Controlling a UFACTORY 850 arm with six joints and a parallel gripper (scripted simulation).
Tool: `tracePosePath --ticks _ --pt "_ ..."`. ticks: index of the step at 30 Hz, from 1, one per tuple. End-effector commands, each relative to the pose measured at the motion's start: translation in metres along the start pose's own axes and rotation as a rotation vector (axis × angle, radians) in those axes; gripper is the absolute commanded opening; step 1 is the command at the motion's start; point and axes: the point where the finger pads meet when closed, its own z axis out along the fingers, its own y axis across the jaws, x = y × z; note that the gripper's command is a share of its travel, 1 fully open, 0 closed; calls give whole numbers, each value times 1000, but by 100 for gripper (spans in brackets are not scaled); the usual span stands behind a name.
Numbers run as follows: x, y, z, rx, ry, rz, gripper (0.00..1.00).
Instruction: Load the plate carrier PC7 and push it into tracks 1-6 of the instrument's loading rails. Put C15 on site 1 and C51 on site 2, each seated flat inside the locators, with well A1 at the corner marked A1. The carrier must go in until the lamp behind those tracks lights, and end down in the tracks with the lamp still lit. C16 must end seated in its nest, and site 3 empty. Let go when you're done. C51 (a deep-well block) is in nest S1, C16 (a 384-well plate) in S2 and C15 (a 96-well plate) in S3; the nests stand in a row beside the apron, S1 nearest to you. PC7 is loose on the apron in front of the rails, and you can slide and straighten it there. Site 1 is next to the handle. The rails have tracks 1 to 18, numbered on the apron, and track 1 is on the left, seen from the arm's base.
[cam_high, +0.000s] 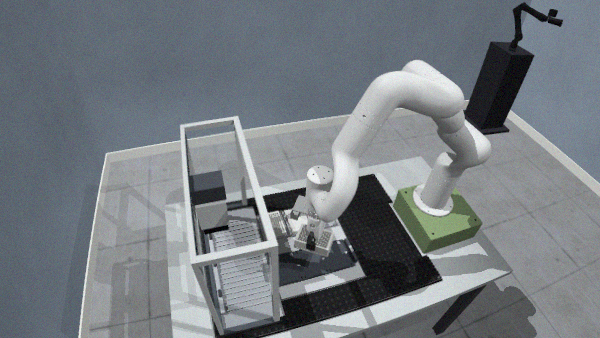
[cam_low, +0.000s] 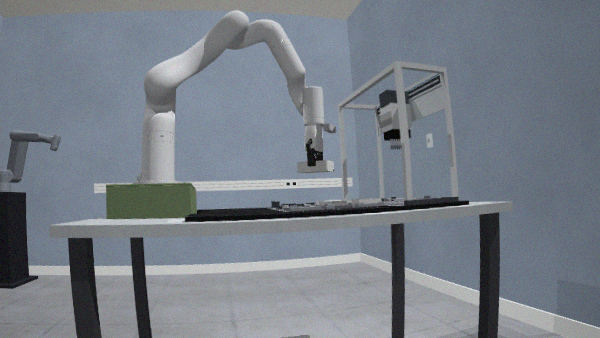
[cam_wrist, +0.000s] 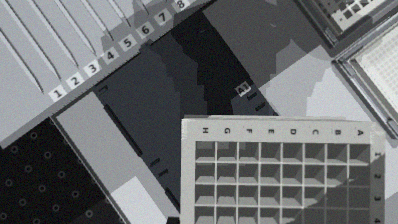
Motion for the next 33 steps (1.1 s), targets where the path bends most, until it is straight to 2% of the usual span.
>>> tracePosePath --ticks 1,25,33 --pt "1 -1 -1 -12 11 158 0" --pt "1 -1 -1 -7 15 891 0" --pt "1 -1 -1 -7 15 929 0"
